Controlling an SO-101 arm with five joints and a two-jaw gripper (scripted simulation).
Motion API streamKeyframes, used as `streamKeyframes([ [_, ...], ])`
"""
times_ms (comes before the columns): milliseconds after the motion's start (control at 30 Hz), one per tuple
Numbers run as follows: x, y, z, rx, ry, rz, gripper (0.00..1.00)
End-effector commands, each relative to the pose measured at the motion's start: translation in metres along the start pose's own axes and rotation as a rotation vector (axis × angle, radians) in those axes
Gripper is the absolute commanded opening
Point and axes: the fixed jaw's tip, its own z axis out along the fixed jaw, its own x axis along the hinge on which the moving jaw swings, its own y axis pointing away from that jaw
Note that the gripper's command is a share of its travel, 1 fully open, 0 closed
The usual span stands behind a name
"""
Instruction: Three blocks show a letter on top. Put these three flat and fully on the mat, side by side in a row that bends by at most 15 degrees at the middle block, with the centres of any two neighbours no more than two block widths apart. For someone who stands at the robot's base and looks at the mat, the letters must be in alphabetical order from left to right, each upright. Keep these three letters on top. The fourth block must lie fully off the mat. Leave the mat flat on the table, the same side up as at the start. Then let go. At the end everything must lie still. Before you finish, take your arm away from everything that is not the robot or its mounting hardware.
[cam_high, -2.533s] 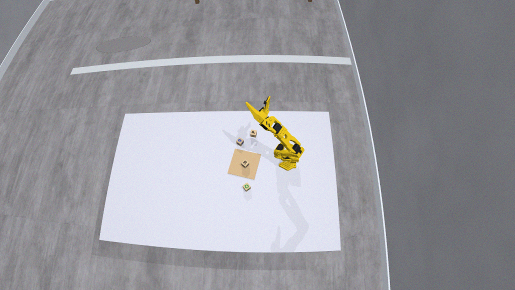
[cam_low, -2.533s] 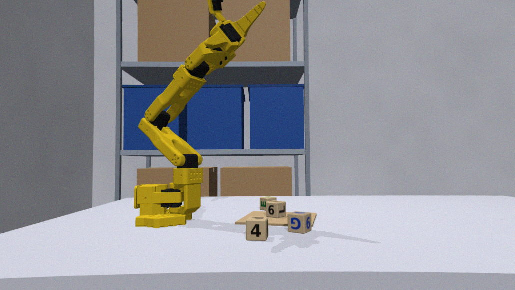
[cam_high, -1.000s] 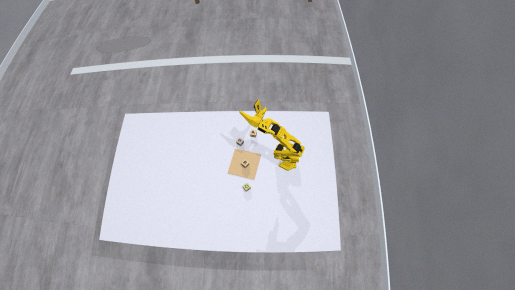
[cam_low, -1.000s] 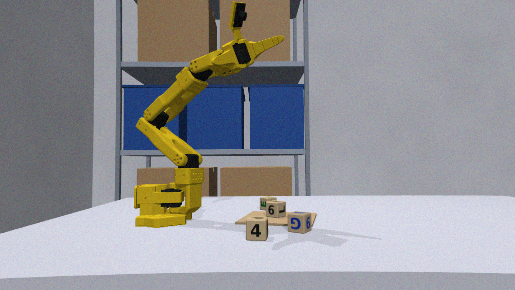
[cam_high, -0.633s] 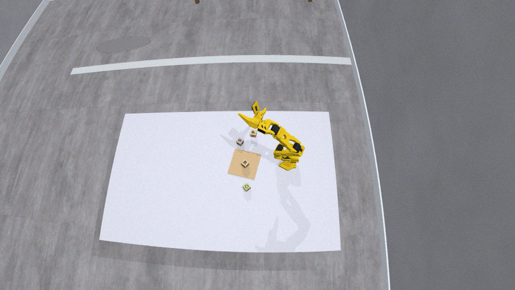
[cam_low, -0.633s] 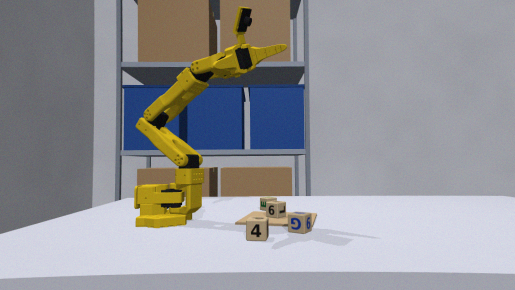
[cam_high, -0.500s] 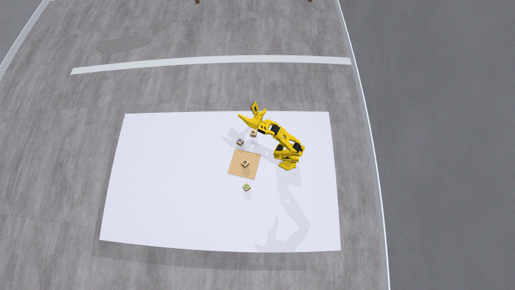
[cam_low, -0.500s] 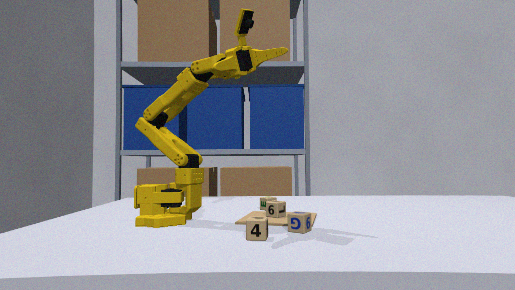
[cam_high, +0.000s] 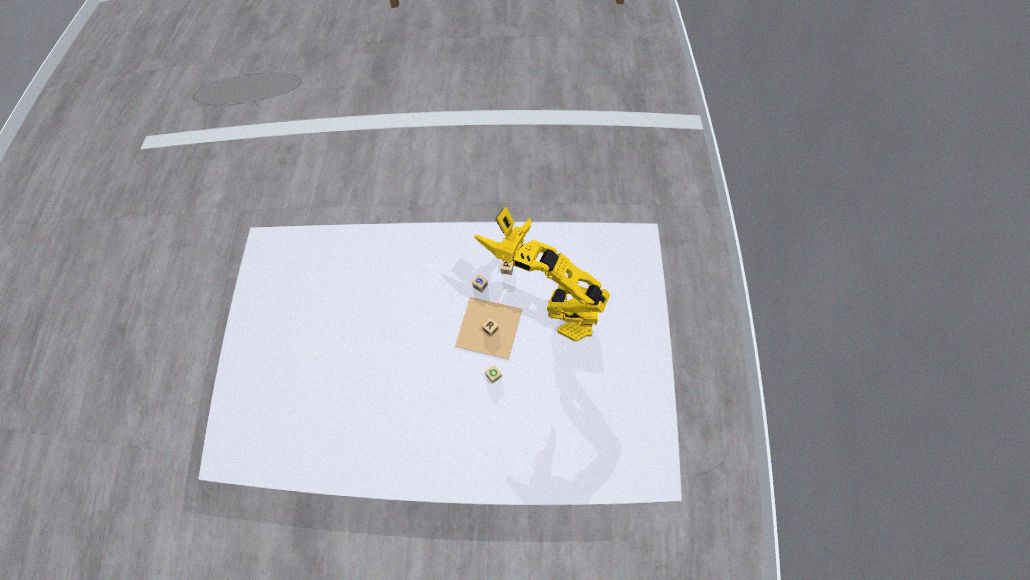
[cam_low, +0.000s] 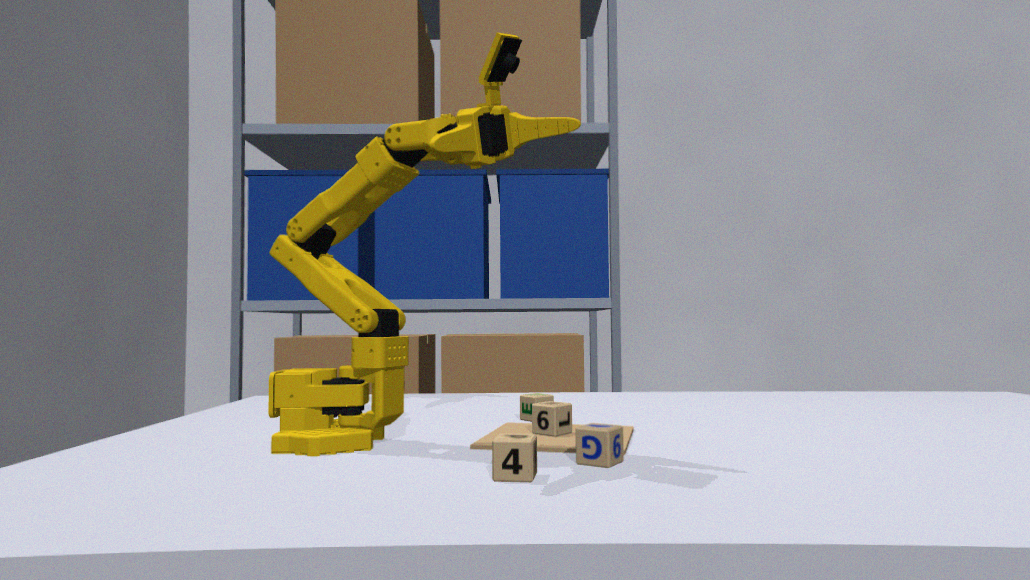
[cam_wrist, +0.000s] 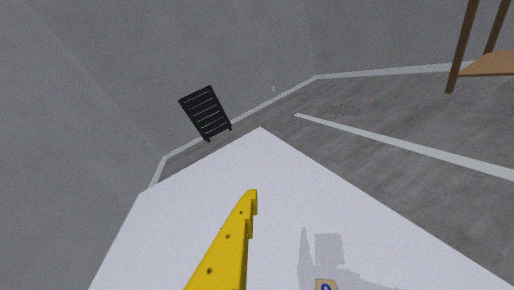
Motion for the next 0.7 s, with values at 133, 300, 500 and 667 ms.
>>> streamKeyframes([
  [133,-0.014,0.009,-0.007,-0.032,-0.044,-0.017,1.00],
  [300,-0.007,0.009,-0.007,-0.030,-0.007,-0.029,1.00],
  [500,0.006,0.009,-0.006,-0.027,0.068,-0.054,1.00],
  [667,0.007,0.009,-0.006,-0.027,0.074,-0.057,1.00],
])
